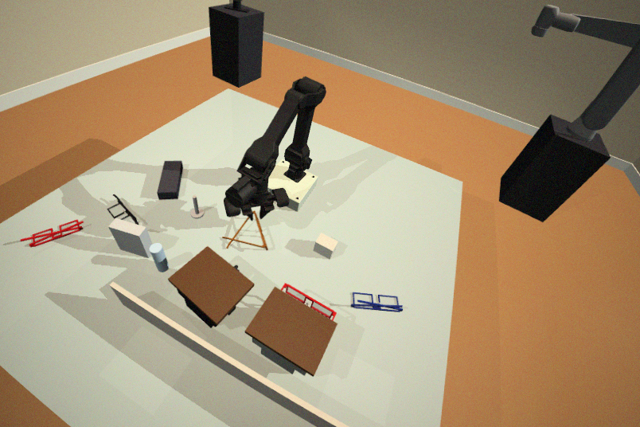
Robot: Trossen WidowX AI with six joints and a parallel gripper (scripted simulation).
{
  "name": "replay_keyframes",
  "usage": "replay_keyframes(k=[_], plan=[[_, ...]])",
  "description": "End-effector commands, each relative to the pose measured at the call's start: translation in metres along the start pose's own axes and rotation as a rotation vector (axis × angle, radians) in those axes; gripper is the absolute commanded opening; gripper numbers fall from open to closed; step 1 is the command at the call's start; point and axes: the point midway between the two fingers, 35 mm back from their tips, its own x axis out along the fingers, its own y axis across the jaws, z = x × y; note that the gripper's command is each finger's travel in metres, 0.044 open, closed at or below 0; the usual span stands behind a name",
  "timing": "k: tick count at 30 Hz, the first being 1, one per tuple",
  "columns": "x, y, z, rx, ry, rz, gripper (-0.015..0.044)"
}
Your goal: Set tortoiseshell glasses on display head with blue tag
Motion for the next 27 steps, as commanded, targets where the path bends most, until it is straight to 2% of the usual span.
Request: replay_keyframes(k=[1, 14, 27], plan=[[0.009, -0.003, 0.001, 0.007, -0.005, -0.012, 0.0120], [0.030, -0.006, 0.003, 0.007, -0.006, -0.012, 0.0120], [0.031, -0.002, 0.003, 0.007, -0.006, -0.012, 0.0120]])
